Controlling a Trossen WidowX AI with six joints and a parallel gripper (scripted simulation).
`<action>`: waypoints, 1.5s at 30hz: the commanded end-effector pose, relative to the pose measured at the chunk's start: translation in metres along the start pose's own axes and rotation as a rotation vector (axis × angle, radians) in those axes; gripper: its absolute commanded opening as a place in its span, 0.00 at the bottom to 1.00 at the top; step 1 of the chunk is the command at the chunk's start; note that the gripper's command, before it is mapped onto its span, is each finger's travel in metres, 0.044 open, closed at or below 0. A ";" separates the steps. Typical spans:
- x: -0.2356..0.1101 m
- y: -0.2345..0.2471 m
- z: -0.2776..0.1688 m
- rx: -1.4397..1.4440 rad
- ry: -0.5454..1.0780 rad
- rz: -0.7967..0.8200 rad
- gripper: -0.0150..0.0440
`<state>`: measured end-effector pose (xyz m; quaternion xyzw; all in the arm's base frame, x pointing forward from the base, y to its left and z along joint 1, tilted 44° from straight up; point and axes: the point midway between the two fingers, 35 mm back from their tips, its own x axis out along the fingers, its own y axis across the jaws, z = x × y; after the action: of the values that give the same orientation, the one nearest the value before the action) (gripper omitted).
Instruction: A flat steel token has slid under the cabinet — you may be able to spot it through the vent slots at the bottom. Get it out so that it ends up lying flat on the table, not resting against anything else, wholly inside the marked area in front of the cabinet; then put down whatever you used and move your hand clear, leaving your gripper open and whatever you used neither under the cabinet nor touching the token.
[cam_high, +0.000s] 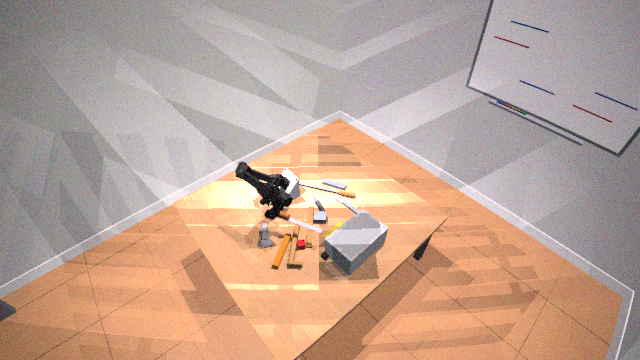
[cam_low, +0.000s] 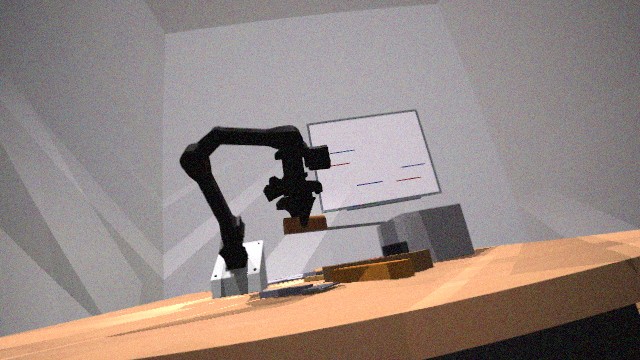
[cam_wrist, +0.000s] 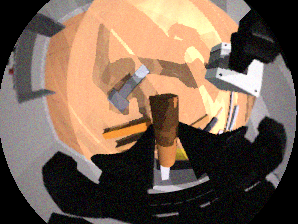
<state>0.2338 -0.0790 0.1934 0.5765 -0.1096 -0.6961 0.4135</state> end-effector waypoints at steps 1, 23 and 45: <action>-0.002 0.000 0.000 0.035 0.010 -0.002 0.25; -0.002 0.000 0.000 0.192 0.012 -0.003 0.25; -0.002 0.000 0.000 0.017 0.012 -0.002 0.25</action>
<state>0.2334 -0.0793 0.1939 0.5838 -0.1214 -0.6939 0.4037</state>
